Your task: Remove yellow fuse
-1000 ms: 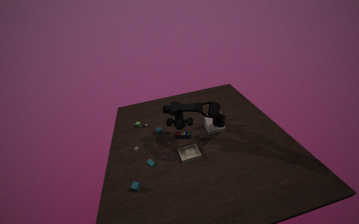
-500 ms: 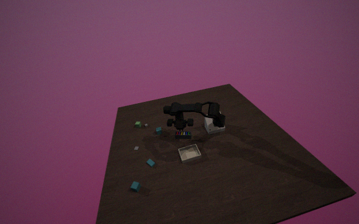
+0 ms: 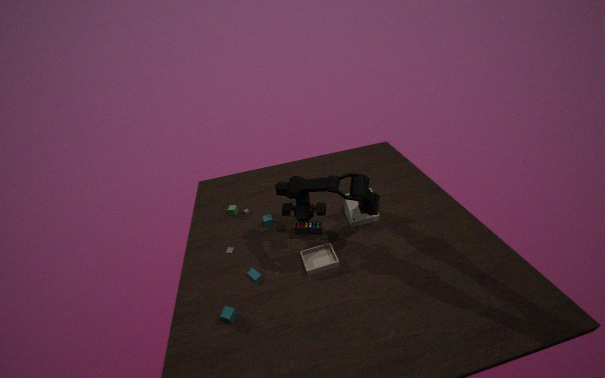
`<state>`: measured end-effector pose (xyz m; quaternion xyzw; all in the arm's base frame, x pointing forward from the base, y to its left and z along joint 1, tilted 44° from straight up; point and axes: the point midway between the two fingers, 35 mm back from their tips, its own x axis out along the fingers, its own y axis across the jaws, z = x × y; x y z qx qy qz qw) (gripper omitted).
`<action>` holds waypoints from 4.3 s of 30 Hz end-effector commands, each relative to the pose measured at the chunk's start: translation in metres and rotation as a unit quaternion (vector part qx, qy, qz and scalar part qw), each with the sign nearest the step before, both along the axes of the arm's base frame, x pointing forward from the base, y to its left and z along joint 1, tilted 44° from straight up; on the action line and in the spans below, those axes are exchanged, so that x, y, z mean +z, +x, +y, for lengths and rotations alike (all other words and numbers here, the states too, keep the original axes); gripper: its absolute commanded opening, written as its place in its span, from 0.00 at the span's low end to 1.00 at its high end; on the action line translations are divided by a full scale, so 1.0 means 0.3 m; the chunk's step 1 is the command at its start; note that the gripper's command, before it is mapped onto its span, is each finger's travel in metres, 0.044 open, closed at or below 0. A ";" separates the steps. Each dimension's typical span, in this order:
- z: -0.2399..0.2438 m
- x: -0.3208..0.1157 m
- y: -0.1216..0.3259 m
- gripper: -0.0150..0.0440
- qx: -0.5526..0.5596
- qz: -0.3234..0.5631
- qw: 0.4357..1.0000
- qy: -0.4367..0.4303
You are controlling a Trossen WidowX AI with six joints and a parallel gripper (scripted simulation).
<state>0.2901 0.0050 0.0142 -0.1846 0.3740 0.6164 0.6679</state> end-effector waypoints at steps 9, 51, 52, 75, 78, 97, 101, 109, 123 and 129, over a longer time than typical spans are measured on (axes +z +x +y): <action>0.021 -0.021 -0.002 0.36 -0.003 0.001 1.000 0.002; 0.037 -0.040 -0.004 0.25 0.000 0.000 1.000 0.001; 0.036 -0.039 -0.003 0.25 0.000 0.000 1.000 0.001; 0.010 -0.012 0.000 0.25 -0.001 0.001 1.000 0.001; 0.006 -0.009 0.000 0.25 -0.001 0.001 1.000 0.001; -0.015 0.014 0.002 0.25 -0.002 0.001 1.000 0.001; -0.020 0.019 0.002 0.25 -0.002 0.001 1.000 0.001; -0.028 0.028 0.002 0.25 -0.002 0.001 1.000 0.001; -0.044 0.046 0.002 0.25 -0.003 0.001 1.000 0.002; -0.056 0.057 0.003 0.25 -0.003 0.001 1.000 0.002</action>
